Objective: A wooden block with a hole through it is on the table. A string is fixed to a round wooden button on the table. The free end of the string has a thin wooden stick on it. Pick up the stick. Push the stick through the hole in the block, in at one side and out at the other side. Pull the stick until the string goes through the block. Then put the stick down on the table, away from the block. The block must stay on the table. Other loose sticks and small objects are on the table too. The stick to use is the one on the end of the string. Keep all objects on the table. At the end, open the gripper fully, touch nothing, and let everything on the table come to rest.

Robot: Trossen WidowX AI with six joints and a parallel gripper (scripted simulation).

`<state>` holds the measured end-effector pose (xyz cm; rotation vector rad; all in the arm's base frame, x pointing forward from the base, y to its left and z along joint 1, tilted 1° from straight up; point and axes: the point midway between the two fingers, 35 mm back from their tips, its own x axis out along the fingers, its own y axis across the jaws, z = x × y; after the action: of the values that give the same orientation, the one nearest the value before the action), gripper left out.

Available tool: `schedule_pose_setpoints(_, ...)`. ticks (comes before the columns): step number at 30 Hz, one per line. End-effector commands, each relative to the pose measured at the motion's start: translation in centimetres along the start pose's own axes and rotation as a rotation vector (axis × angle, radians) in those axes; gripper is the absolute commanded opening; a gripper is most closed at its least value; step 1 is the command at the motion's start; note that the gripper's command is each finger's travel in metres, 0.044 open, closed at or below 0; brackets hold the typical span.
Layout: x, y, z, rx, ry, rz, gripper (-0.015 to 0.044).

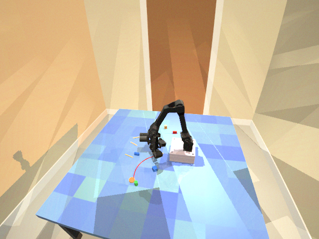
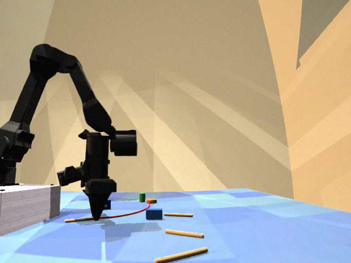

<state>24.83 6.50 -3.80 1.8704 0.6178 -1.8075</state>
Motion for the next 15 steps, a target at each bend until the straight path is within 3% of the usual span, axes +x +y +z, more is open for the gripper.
schedule_pose_setpoints(1,-0.02,0.01,-0.02,0.000,0.001,0.000,0.0070)
schedule_pose_setpoints(4,-0.02,0.01,-0.02,0.000,0.001,0.000,0.0000)
schedule_pose_setpoints(15,-0.32,0.02,-0.06,0.000,0.001,0.000,0.0000)
